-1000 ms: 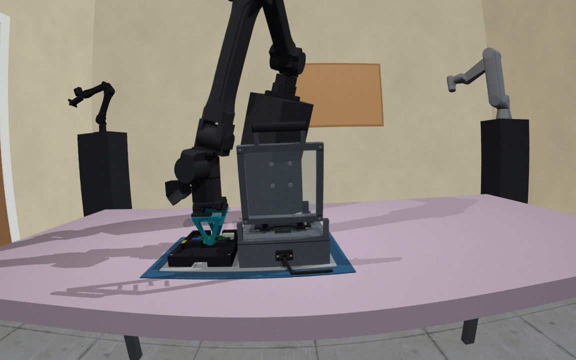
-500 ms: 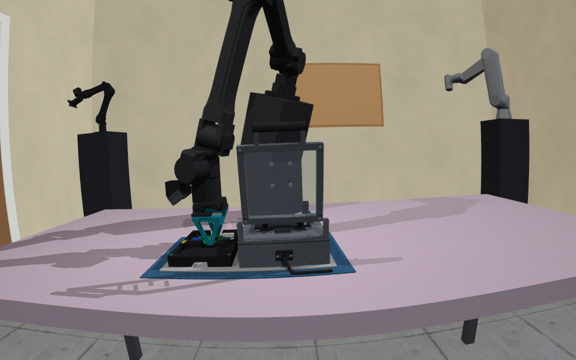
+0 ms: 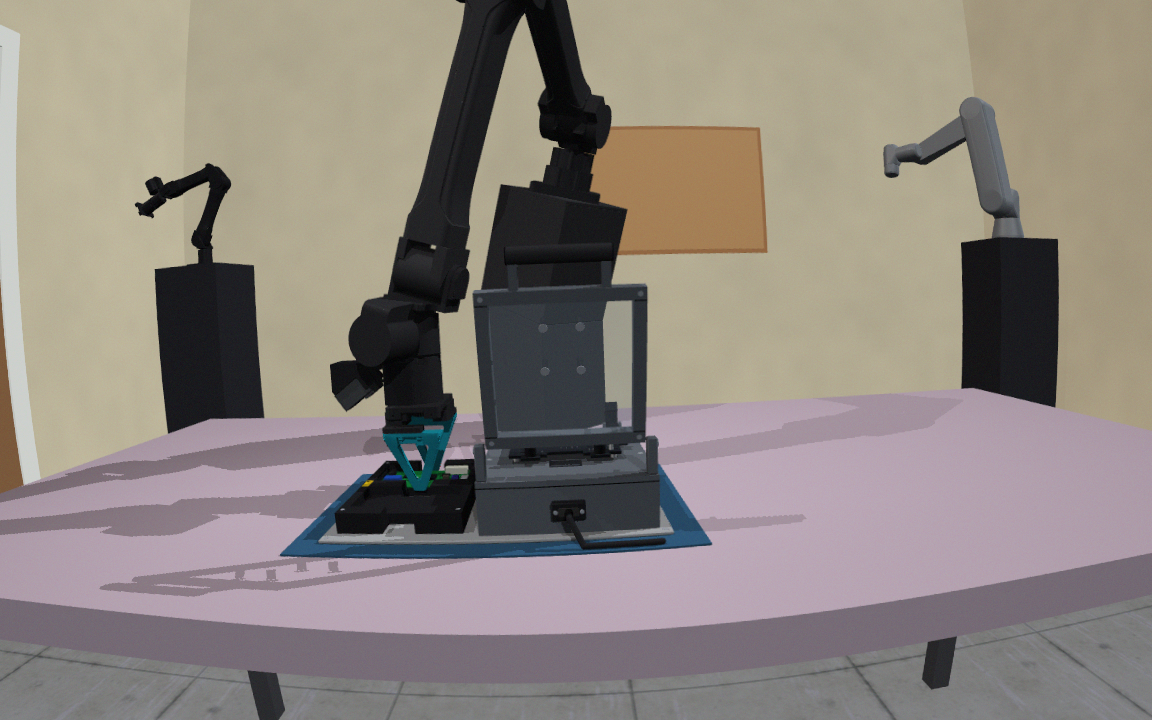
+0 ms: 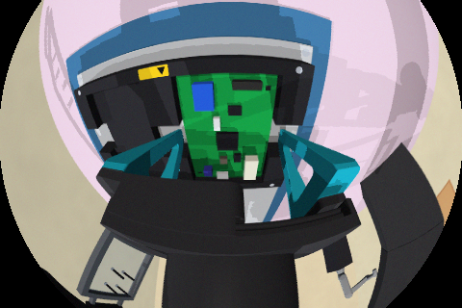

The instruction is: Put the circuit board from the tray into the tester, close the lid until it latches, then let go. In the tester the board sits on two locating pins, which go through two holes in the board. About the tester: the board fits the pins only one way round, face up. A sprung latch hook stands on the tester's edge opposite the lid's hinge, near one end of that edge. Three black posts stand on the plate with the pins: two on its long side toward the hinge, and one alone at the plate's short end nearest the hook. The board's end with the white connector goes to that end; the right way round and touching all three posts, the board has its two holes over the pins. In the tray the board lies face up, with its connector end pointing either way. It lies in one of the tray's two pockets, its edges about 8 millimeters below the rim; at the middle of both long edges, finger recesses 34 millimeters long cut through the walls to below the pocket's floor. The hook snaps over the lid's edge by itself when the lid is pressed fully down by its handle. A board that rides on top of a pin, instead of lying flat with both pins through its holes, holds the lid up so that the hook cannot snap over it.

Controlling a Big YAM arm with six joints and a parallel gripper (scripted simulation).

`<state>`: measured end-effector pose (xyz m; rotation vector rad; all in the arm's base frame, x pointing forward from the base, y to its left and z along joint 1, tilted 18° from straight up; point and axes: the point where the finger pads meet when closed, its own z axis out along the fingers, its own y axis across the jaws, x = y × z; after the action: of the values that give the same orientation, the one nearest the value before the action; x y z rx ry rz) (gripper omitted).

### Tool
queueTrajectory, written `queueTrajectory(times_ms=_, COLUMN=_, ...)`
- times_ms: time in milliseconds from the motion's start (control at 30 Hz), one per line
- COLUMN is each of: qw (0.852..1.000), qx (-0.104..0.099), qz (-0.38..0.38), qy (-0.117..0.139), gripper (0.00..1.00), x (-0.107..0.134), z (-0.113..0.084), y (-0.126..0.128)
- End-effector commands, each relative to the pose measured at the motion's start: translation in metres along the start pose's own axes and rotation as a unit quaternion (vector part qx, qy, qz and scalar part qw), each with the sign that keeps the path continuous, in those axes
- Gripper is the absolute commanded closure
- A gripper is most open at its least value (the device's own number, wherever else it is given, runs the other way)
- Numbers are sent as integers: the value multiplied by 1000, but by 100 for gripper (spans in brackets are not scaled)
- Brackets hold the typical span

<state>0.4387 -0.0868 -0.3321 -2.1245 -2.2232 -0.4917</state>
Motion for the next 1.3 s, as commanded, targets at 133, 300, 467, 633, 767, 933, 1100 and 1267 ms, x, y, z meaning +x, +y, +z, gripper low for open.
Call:
queueTrajectory(times_ms=133, qw=1000, qx=-17, qz=-7, qy=-7, gripper=8, x=1, z=-3, y=19)
queueTrajectory(times_ms=300, qw=1000, qx=-17, qz=-7, qy=-7, gripper=8, x=1, z=-3, y=19)
queueTrajectory(times_ms=467, qw=1000, qx=-15, qz=-7, qy=-7, gripper=8, x=1, z=-4, y=19)
queueTrajectory(times_ms=633, qw=1000, qx=-14, qz=-7, qy=-6, gripper=8, x=1, z=-5, y=20)
queueTrajectory(times_ms=767, qw=1000, qx=-13, qz=-6, qy=-6, gripper=8, x=1, z=-5, y=20)
queueTrajectory(times_ms=933, qw=1000, qx=-13, qz=-6, qy=-6, gripper=8, x=1, z=-5, y=20)
queueTrajectory(times_ms=1100, qw=1000, qx=-12, qz=-6, qy=-6, gripper=8, x=1, z=-5, y=20)
queueTrajectory(times_ms=1267, qw=1000, qx=-12, qz=-6, qy=-5, gripper=8, x=1, z=-6, y=20)
